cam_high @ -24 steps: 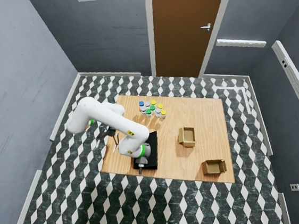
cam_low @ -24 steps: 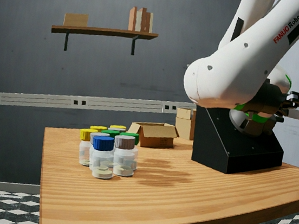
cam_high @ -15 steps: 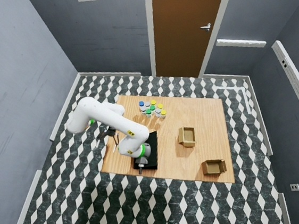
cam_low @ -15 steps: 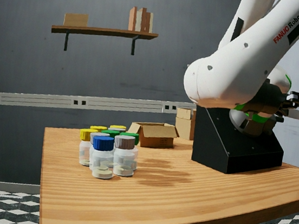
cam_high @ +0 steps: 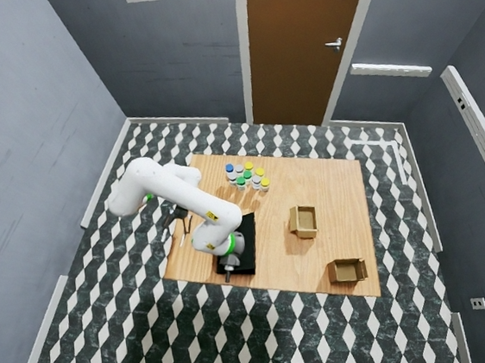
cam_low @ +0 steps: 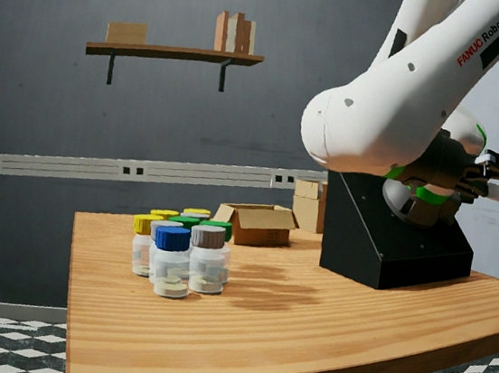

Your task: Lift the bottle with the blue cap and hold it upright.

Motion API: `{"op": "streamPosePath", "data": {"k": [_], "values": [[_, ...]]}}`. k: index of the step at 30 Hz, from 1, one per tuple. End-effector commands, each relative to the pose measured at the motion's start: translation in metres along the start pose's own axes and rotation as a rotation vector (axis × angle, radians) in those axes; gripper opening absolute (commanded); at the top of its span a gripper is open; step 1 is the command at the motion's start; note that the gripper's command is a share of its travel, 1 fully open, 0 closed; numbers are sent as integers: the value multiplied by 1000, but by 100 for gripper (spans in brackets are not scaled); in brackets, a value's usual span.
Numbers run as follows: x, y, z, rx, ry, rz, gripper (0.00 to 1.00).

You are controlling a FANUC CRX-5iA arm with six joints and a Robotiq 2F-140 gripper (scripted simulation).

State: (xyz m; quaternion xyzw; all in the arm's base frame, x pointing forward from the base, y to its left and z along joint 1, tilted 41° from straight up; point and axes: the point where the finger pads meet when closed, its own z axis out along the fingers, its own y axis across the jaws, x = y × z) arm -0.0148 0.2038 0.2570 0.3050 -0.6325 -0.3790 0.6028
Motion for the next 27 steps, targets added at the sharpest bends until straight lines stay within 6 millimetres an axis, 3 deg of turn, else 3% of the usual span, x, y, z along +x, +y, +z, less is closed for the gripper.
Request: {"op": "streamPosePath", "data": {"k": [1, 11, 20, 27], "values": [[-8, -10, -17, 58, -44, -123, 51], [-11, -15, -26, 95, -65, -185, 51], [-24, -34, -66, 233, -127, -427, 51], [-24, -34, -66, 233, -127, -427, 51]]}}
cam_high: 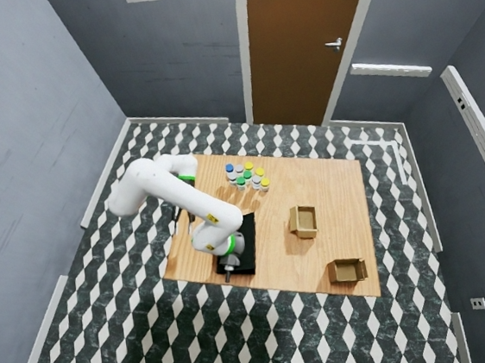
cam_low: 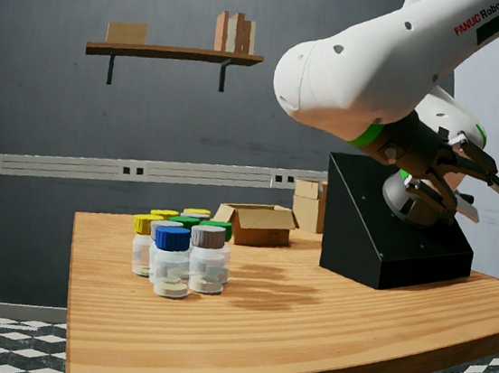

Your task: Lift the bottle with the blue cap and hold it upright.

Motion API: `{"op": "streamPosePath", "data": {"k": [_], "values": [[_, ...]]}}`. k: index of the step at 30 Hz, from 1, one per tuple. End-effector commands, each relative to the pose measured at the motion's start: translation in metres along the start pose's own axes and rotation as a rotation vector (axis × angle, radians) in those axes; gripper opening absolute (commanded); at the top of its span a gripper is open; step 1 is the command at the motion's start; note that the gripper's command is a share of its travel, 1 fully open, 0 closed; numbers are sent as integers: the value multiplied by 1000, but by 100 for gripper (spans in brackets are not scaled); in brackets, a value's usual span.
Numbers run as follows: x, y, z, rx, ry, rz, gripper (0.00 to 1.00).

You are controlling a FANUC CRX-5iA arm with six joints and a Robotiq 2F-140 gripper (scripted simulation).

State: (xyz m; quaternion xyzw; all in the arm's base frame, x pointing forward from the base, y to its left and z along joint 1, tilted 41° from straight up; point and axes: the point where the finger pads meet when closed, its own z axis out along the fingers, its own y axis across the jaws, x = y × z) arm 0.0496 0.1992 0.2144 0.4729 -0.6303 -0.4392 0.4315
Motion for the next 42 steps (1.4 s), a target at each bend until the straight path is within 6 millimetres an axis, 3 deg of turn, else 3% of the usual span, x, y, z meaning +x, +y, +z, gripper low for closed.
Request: {"op": "streamPosePath", "data": {"k": [1, 10, 18, 27, 35, 42], "values": [[0, -1, -3, 13, 0, -14, 51], [-4, -32, -43, 163, -26, -257, 51], [-3, -32, -46, 174, -21, -264, 51], [-4, -59, -92, 333, -8, -501, 51], [-3, -59, -95, 342, 0, -507, 51], [0, -76, -136, 468, 43, -683, 51]]}}
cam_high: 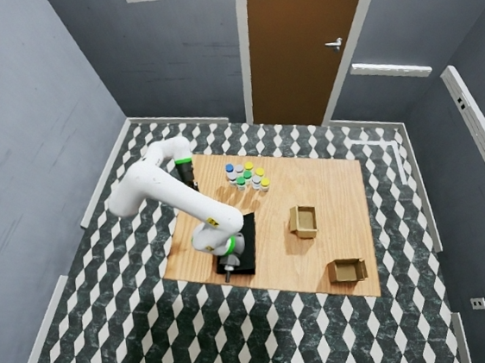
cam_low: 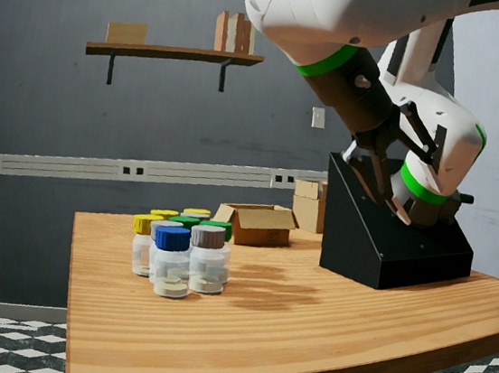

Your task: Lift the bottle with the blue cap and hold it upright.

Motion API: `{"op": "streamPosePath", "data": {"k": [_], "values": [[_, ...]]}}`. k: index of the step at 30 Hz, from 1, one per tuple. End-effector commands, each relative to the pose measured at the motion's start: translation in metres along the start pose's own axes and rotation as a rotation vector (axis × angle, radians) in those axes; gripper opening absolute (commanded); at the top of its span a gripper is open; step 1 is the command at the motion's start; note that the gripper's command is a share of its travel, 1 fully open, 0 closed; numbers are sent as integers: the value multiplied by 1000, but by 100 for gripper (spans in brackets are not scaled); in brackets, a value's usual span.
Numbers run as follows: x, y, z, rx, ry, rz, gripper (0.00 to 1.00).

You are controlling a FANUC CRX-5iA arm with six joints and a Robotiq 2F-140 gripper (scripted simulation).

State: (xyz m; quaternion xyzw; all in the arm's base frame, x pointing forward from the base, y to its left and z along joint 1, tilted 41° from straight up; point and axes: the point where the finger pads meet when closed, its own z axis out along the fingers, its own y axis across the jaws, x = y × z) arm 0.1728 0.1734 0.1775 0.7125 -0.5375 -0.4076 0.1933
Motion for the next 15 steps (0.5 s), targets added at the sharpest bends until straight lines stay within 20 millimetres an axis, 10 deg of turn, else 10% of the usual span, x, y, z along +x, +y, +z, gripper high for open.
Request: {"op": "streamPosePath", "data": {"k": [1, 15], "values": [[13, -18, -23, 81, 27, -129, 51], [30, -38, -57, 176, 95, -290, 51]]}}
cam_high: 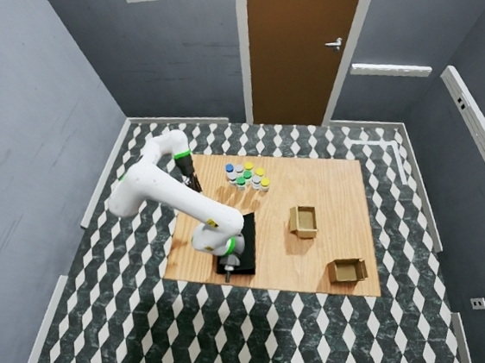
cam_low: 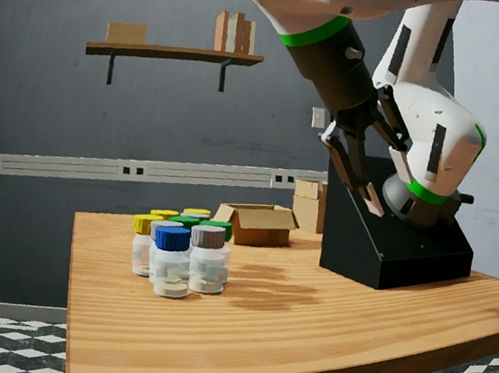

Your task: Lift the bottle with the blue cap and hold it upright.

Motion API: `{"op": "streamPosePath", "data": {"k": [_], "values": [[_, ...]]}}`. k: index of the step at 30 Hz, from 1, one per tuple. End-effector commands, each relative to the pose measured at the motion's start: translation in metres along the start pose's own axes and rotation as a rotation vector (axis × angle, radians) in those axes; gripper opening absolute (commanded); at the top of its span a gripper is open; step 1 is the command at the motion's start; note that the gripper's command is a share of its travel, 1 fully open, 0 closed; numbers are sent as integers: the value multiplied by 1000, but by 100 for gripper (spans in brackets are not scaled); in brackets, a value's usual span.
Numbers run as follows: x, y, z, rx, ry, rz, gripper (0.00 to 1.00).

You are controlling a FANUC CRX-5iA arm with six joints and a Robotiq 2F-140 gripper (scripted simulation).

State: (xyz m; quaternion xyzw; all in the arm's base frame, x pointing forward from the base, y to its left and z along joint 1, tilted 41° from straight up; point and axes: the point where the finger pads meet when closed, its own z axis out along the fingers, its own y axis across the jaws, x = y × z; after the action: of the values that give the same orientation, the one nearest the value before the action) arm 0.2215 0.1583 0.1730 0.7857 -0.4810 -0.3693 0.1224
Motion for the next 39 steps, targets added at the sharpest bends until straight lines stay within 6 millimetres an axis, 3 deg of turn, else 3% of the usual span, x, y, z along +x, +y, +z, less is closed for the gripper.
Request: {"op": "streamPosePath", "data": {"k": [1, 4, 12, 21, 29, 39], "values": [[16, -14, -22, 64, 45, -113, 51], [27, -23, -36, 107, 76, -191, 51], [29, -23, -39, 109, 88, -197, 51], [62, -44, -91, 211, 215, -423, 51], [63, -44, -94, 210, 228, -428, 51], [97, -57, -152, 276, 387, -644, 51]]}}
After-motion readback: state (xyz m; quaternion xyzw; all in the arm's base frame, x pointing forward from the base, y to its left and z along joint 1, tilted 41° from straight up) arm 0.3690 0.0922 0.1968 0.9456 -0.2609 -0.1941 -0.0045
